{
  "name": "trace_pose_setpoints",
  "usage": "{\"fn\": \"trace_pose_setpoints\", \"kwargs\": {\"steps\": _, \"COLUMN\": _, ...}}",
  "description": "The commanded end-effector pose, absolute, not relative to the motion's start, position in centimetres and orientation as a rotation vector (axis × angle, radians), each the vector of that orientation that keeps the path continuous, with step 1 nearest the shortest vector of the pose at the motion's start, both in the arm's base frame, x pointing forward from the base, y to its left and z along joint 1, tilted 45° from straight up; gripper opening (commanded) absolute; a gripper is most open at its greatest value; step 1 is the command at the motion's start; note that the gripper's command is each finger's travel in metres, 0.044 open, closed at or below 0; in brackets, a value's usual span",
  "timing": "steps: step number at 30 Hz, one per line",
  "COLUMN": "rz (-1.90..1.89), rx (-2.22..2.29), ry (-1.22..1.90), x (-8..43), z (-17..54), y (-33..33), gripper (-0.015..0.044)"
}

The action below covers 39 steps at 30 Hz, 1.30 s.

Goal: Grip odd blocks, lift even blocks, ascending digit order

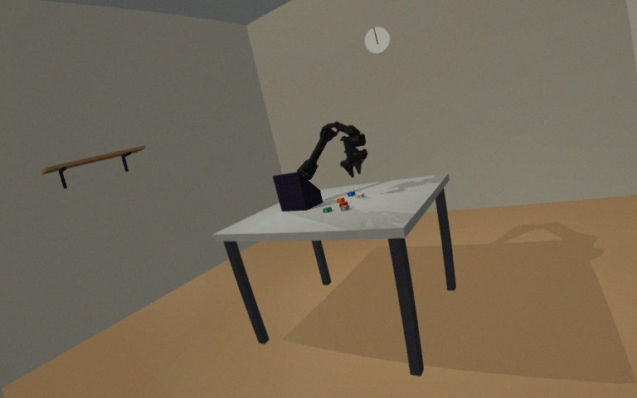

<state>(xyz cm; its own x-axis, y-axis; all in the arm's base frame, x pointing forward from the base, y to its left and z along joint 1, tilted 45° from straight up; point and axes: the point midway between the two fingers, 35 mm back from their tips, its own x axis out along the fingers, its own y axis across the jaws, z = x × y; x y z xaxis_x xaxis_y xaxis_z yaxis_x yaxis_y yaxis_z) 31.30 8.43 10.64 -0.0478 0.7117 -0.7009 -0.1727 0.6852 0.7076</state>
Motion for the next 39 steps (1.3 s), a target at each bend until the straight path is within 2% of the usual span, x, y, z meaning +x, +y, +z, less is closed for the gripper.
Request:
{"fn": "trace_pose_setpoints", "kwargs": {"steps": 1, "rz": 0.769, "rx": 0.464, "ry": 1.443, "x": 31.6, "z": 10.7, "y": 8.4, "gripper": 0.0400}}
{"fn": "trace_pose_setpoints", "kwargs": {"steps": 15, "rz": 0.768, "rx": 0.463, "ry": 1.443, "x": 31.7, "z": 10.6, "y": 8.3, "gripper": 0.0400}}
{"fn": "trace_pose_setpoints", "kwargs": {"steps": 23, "rz": 0.751, "rx": 0.450, "ry": 1.445, "x": 36.3, "z": 3.4, "y": 0.6, "gripper": 0.0400}}
{"fn": "trace_pose_setpoints", "kwargs": {"steps": 29, "rz": 0.760, "rx": 0.454, "ry": 1.442, "x": 37.2, "z": -3.6, "y": -5.9, "gripper": 0.0400}}
{"fn": "trace_pose_setpoints", "kwargs": {"steps": 39, "rz": 0.762, "rx": 0.455, "ry": 1.441, "x": 37.1, "z": -4.5, "y": -6.6, "gripper": 0.0400}}
